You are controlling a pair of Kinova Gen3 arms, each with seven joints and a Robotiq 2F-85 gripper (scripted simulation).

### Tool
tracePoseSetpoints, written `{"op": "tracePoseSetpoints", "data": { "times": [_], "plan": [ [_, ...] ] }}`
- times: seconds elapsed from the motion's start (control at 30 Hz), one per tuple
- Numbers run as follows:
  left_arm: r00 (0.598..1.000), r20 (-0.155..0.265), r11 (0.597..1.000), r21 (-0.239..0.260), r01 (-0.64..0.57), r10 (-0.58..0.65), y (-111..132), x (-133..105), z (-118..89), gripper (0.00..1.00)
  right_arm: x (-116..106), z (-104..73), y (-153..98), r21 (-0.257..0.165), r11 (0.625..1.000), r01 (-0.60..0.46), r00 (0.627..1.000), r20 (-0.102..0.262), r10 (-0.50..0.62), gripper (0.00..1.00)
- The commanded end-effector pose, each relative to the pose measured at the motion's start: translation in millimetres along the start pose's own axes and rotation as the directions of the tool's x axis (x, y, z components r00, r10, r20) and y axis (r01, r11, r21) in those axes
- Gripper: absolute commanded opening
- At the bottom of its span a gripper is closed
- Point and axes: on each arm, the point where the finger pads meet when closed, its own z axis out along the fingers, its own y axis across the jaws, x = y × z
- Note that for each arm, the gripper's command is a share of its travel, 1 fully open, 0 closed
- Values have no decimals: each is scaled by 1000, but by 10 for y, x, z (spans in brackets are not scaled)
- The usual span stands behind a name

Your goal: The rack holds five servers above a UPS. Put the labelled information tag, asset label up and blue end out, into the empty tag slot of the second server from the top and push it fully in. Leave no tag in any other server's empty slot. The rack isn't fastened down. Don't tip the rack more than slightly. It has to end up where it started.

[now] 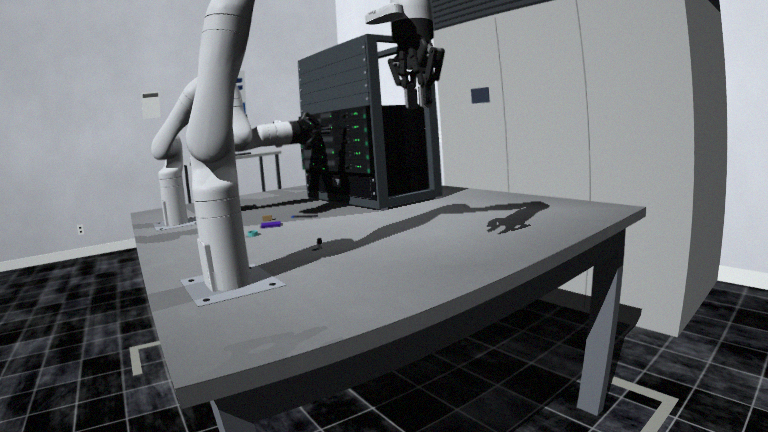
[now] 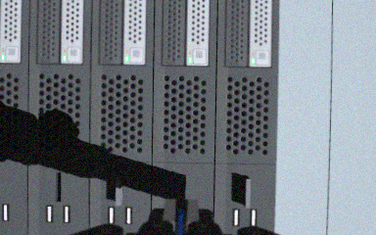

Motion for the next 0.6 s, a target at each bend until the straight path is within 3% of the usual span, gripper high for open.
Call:
{"op": "tracePoseSetpoints", "data": {
  "times": [0.0, 0.57],
  "plan": [
    [1000, 0, 1000, -2, 1, -1, 11, 0, 4, 15, -2, -7, -2, 1, 1000, 0, 1000, 2, 0, 396],
    [1000, 0, 1000, -2, 1, -1, 11, 0, 19, 15, -2, -7, -2, 1, 1000, 0, 1000, 2, 0, 396]
  ]
}}
